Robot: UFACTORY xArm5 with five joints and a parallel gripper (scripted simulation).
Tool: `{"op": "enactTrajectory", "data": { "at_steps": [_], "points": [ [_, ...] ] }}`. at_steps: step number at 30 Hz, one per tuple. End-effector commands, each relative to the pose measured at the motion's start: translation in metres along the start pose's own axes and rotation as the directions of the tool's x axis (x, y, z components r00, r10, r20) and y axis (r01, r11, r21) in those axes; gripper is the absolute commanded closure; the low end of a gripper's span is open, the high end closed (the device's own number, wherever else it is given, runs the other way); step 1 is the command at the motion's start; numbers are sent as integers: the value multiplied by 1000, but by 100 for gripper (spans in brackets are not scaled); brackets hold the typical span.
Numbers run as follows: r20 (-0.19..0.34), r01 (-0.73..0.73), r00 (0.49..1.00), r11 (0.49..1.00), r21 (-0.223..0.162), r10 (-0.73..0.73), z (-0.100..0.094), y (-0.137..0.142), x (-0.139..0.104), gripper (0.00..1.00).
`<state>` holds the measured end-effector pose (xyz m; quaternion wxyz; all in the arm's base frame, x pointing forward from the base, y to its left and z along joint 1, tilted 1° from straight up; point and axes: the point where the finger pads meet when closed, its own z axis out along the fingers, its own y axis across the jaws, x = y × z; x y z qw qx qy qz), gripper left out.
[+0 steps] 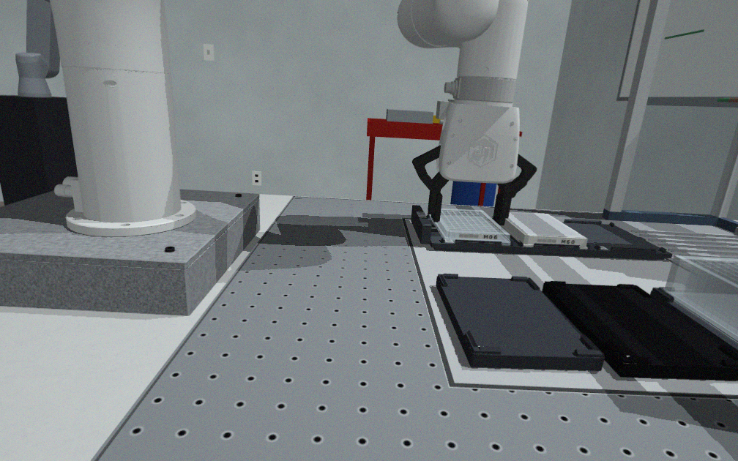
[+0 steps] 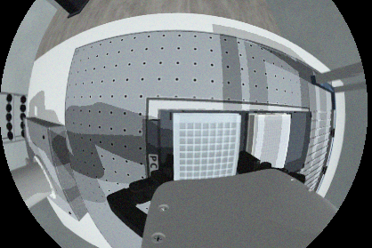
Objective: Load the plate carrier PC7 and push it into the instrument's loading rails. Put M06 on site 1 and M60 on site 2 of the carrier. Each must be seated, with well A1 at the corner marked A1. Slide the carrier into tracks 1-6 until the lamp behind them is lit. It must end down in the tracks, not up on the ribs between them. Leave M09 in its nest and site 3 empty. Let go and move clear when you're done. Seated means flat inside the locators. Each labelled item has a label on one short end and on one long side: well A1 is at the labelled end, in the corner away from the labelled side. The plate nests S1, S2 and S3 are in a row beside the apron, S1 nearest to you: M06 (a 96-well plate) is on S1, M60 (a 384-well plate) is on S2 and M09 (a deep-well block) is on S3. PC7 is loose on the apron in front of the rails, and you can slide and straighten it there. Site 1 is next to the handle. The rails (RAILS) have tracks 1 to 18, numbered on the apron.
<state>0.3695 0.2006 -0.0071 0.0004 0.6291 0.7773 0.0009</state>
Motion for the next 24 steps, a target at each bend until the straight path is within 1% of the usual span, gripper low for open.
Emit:
{"op": "enactTrajectory", "data": {
  "at_steps": [1,15,24],
  "points": [
    [-1,0,1000,1000,-3,0,-1,1,0,0],
    [-1,0,1000,1000,-3,0,-3,1,0,0],
    [-1,0,1000,1000,-3,0,-18,1,1,0]
  ]
}}
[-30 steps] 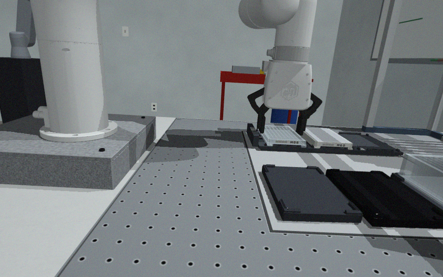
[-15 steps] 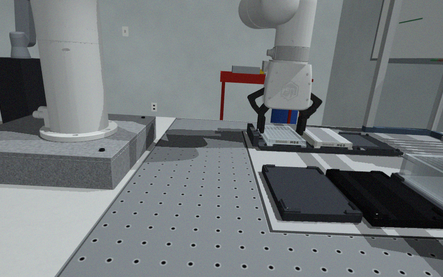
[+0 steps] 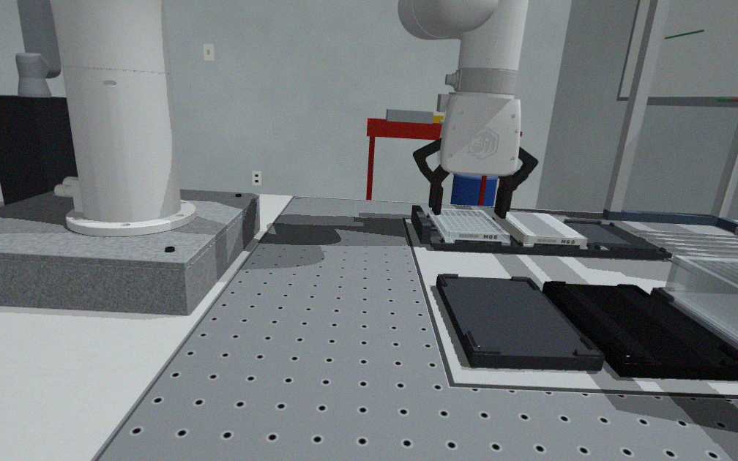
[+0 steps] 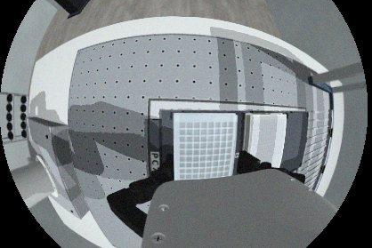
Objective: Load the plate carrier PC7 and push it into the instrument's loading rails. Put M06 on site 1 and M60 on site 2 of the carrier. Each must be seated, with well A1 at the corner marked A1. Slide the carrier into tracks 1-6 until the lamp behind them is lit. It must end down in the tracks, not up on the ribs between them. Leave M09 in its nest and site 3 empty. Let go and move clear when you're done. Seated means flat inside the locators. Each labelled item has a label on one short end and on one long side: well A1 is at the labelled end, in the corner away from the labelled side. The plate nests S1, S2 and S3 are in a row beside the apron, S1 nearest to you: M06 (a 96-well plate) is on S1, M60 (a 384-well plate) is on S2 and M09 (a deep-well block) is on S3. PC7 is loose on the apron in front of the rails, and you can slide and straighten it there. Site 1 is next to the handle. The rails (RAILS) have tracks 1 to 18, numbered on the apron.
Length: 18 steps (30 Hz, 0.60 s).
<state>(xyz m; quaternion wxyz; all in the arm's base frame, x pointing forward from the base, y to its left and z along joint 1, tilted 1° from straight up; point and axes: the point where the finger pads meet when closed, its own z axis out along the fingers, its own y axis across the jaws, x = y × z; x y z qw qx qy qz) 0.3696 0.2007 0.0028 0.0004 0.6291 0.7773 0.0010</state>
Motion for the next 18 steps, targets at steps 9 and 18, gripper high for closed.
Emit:
{"op": "enactTrajectory", "data": {
  "at_steps": [9,18],
  "points": [
    [-1,0,1000,1000,-3,0,-20,1,1,0],
    [-1,0,1000,1000,-3,0,-35,1,1,0]
  ]
}}
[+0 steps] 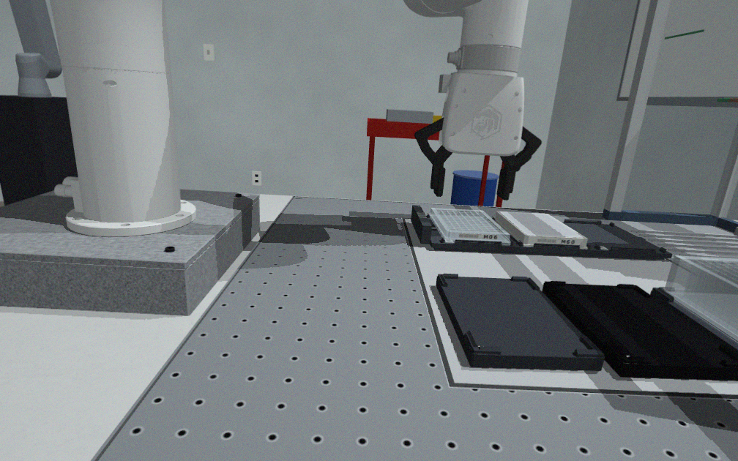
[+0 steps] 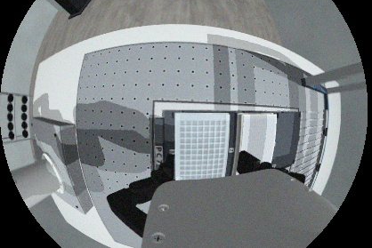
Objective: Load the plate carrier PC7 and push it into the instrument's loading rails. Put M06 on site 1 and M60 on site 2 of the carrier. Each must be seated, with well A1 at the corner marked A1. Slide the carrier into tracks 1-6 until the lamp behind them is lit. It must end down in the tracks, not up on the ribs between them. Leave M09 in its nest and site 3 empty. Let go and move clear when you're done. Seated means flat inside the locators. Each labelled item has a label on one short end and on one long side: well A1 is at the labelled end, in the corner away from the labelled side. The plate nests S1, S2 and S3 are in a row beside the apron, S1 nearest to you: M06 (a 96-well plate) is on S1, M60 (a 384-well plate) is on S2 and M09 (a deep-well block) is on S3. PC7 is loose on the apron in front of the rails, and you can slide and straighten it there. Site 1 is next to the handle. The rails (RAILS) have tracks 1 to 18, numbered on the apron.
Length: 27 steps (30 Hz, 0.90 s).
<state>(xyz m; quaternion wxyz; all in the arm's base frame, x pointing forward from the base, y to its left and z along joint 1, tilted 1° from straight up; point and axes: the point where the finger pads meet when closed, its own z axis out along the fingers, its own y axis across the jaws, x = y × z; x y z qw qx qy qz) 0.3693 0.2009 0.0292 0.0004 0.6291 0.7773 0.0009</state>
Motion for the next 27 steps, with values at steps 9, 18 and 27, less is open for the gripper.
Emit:
{"op": "enactTrajectory", "data": {
  "at_steps": [9,18,27],
  "points": [
    [-1,0,1000,1000,-3,0,-20,1,1,0],
    [-1,0,1000,1000,-3,0,-35,1,1,0],
    [-1,0,1000,1000,-3,0,-47,1,1,0]
  ]
}}
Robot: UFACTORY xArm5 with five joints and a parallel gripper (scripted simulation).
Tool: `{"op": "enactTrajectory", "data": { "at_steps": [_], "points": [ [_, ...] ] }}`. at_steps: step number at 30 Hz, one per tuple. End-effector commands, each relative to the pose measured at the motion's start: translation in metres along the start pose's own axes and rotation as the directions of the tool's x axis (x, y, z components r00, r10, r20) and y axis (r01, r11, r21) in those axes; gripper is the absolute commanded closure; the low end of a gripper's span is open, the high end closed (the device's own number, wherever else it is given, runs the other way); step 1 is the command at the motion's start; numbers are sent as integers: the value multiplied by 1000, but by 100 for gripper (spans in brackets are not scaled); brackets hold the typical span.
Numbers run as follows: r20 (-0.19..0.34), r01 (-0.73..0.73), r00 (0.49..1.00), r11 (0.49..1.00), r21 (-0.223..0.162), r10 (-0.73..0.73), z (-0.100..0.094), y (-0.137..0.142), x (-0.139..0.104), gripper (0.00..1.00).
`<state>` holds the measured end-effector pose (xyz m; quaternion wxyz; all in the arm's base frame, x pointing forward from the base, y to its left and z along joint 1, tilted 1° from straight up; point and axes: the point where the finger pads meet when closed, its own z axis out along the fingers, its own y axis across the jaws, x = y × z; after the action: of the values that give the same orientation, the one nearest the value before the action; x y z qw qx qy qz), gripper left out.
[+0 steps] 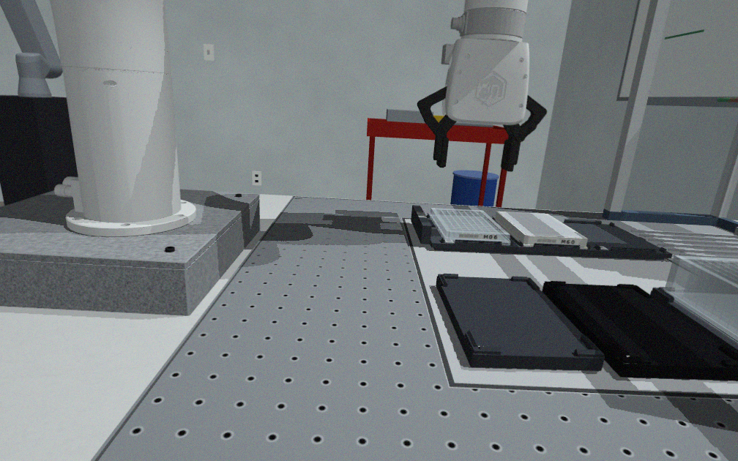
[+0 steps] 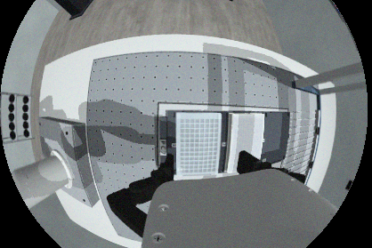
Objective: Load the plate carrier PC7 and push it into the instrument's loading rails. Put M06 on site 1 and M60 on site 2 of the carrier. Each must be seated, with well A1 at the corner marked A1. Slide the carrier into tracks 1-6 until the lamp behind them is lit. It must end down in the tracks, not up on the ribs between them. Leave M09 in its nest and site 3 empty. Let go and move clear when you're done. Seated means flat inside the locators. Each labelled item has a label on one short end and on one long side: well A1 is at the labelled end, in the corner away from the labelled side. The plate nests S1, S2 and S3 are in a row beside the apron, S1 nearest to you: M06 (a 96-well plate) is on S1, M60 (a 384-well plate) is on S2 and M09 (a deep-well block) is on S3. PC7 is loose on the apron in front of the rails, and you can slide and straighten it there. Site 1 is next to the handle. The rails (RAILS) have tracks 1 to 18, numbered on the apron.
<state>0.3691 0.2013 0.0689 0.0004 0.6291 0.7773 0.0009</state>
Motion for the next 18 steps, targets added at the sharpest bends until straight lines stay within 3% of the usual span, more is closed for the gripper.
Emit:
{"op": "enactTrajectory", "data": {
  "at_steps": [1,18],
  "points": [
    [-1,0,1000,1000,-3,0,-9,1,0,0],
    [-1,0,1000,1000,-3,0,-33,1,1,0]
  ]
}}
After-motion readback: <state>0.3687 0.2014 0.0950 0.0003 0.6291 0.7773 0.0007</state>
